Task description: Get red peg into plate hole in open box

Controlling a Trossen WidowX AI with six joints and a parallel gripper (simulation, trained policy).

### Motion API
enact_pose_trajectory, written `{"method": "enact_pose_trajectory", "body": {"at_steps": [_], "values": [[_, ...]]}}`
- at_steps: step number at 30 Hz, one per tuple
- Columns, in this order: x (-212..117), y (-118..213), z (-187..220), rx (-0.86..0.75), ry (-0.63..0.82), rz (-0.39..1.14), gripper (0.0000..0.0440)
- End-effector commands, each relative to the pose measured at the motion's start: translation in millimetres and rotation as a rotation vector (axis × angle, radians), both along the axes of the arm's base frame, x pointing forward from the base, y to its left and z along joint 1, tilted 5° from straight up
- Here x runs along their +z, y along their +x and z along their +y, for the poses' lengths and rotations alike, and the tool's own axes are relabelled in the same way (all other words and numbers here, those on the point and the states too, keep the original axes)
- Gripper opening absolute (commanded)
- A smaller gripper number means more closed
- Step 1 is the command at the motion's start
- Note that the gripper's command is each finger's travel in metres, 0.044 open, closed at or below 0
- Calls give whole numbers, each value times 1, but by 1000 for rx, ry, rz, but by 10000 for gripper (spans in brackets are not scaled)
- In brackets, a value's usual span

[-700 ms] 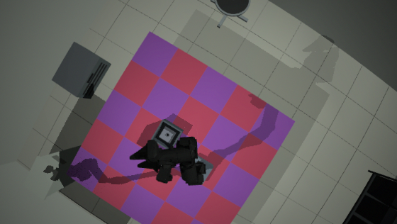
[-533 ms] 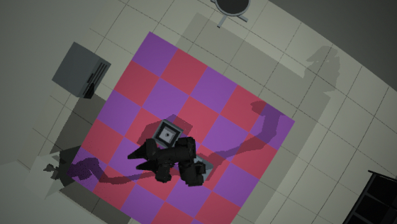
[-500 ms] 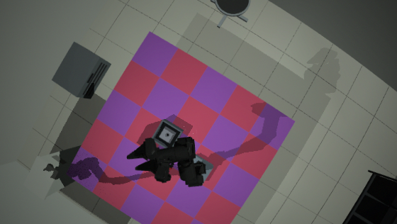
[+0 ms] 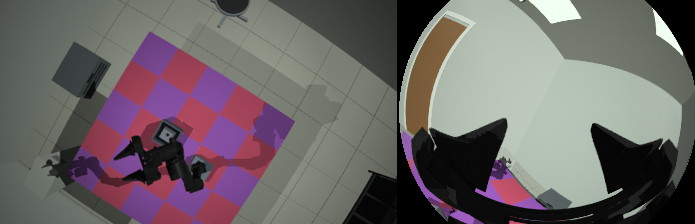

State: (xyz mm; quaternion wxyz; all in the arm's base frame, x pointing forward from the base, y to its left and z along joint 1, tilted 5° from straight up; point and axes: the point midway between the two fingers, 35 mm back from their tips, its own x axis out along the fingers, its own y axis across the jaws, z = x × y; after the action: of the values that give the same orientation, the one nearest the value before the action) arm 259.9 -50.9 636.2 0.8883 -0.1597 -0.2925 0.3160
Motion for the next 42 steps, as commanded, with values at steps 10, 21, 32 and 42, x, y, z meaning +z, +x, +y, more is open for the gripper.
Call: {"method": "enact_pose_trajectory", "body": {"at_steps": [10,21,32,42], "values": [[-6,35,17,148,339,154,440],[-39,79,37,213,633,382,440],[-101,119,69,182,867,681,440],[-180,137,105,62,994,988,440]]}}
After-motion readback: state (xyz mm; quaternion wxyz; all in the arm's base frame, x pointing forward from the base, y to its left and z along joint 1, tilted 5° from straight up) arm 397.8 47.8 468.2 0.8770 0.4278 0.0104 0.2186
